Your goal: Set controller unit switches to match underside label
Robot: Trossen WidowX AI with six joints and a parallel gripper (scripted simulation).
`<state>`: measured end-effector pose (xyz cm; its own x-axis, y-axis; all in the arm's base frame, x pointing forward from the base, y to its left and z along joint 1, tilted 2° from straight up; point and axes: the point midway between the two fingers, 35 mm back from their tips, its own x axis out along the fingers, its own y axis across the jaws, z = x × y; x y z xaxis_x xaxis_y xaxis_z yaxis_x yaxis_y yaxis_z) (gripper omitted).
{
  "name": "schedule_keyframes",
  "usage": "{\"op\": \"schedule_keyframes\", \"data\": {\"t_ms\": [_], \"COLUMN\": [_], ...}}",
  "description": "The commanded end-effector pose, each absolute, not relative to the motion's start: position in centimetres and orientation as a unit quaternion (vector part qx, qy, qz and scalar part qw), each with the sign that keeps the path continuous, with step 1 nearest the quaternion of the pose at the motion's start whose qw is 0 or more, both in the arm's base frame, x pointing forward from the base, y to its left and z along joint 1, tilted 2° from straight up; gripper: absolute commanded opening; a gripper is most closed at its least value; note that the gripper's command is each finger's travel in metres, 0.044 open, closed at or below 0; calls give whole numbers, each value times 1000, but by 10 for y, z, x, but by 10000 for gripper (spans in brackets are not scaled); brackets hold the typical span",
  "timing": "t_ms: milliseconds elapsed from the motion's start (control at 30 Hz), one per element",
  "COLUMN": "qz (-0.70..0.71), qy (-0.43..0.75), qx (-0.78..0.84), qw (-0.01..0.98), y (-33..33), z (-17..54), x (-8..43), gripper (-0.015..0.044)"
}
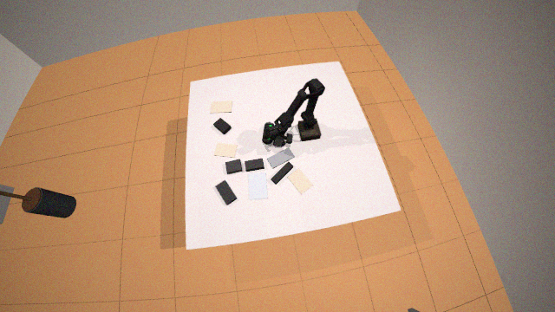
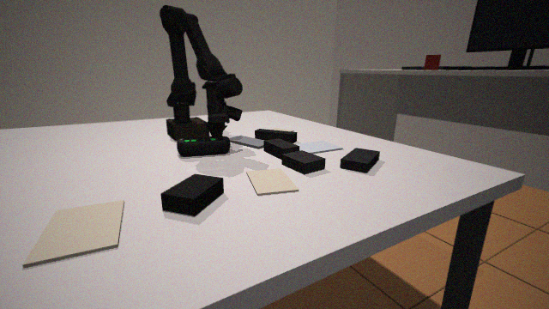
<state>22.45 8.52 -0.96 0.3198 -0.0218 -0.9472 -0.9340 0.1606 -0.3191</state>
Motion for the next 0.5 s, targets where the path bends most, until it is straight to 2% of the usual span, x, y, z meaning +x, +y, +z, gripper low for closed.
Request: {"op": "schedule_keyframes", "data": {"t_ms": [0, 467], "qz": [371, 371], "qy": [447, 447], "qx": [-532, -532], "qw": [616, 616], "y": [86, 85], "z": [-8, -8], "x": [228, 234], "gripper": [0, 0]}}
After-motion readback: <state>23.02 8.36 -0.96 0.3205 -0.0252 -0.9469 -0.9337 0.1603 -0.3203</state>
